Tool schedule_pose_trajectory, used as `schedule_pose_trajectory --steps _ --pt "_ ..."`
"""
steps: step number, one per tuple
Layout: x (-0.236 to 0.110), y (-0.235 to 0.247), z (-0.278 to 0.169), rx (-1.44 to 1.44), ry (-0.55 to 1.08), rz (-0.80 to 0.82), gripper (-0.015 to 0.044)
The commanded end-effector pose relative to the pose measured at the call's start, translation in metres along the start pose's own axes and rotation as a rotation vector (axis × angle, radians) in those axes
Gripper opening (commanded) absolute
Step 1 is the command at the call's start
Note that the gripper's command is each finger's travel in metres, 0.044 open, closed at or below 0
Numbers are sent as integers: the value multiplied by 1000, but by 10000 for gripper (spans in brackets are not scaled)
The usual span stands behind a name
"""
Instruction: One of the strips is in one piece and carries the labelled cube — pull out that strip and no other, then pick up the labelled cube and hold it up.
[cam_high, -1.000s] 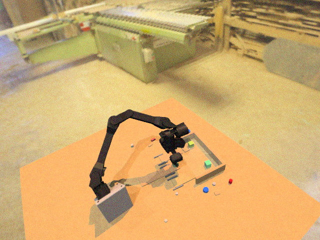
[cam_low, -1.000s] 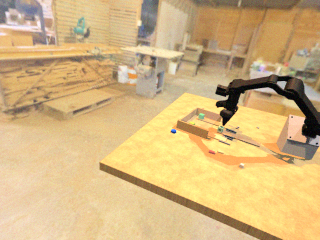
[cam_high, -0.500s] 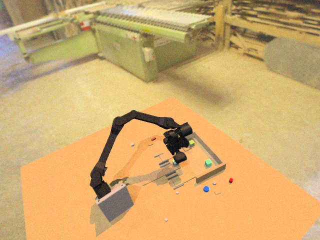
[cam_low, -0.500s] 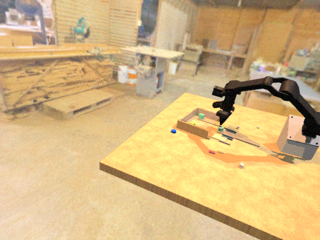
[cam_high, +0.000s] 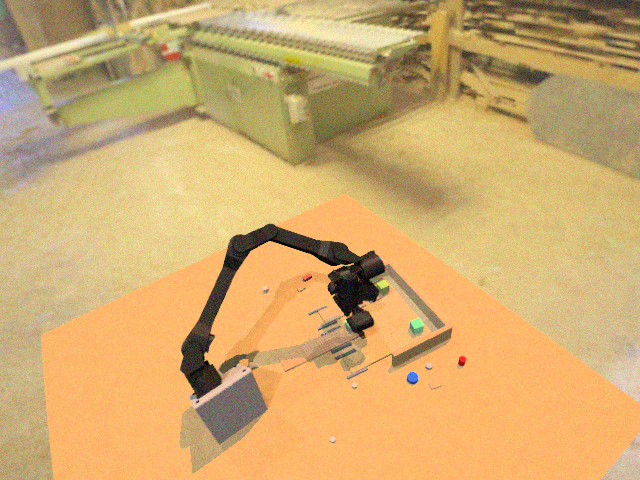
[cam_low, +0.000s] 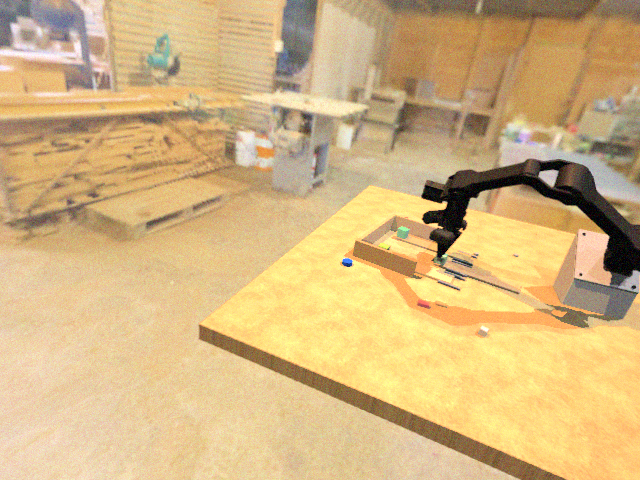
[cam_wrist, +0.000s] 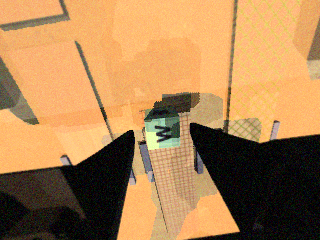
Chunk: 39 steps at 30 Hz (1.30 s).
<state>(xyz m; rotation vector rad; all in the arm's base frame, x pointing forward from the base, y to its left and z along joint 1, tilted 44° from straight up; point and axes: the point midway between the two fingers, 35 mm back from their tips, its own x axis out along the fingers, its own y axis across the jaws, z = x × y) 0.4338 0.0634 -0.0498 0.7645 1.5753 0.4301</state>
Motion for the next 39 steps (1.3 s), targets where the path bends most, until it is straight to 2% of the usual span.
schedule_pose_trajectory --steps 1,14,18,24,28,39 --pt "10 -1 -2 9 10 3 250" --pt "22 -1 -3 9 10 4 250" --pt "19 0 -2 2 6 0 145" --pt "19 0 -2 2 6 0 105" --pt "19 0 -3 1 6 0 0" --pt "-6 -10 -34 0 6 -2 0"
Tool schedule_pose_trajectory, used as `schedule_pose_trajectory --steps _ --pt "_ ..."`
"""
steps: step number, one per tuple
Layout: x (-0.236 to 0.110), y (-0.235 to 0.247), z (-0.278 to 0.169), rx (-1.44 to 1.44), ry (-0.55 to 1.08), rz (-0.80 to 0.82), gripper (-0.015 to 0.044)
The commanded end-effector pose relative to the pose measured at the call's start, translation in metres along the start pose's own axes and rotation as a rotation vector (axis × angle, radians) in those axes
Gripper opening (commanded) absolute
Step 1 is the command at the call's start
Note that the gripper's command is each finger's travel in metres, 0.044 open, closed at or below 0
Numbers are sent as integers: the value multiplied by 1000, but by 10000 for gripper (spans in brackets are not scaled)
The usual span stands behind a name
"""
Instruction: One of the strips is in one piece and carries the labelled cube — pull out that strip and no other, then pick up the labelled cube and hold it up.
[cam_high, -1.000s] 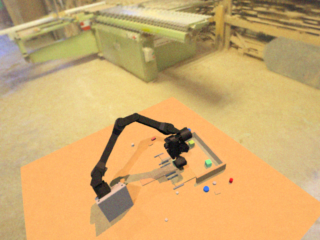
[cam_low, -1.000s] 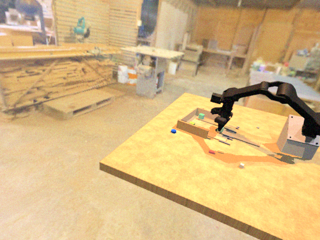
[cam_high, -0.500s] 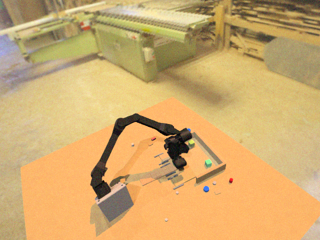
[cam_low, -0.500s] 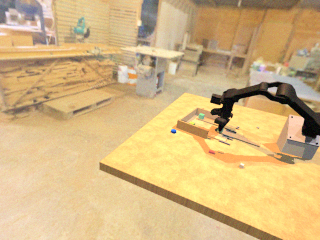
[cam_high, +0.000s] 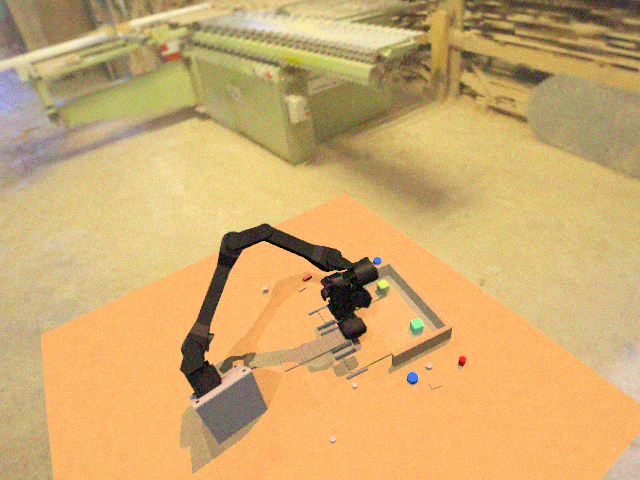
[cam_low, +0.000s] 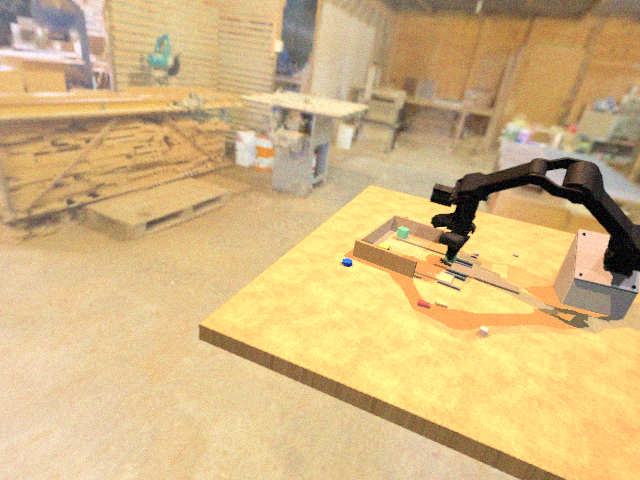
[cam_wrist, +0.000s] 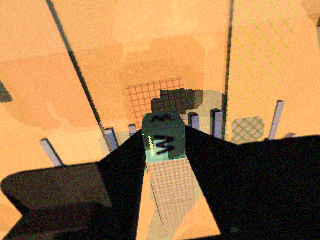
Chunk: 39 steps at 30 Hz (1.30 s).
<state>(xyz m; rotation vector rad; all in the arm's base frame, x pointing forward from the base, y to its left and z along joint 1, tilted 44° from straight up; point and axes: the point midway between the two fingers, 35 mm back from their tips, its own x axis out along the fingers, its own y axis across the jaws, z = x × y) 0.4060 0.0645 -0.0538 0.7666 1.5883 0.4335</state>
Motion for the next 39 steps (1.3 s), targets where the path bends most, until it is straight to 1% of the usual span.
schedule_pose_trajectory --steps 1,7,11,29,32,39 --pt "-13 -3 -12 -2 -6 -3 0" --pt "-26 -8 -33 7 -1 1 0" --pt "-27 -10 -38 7 -1 1 0" --pt "-26 -26 -99 10 1 0 0" --pt "-27 -27 -101 10 1 0 0" --pt "-61 -27 -101 10 1 -1 0"
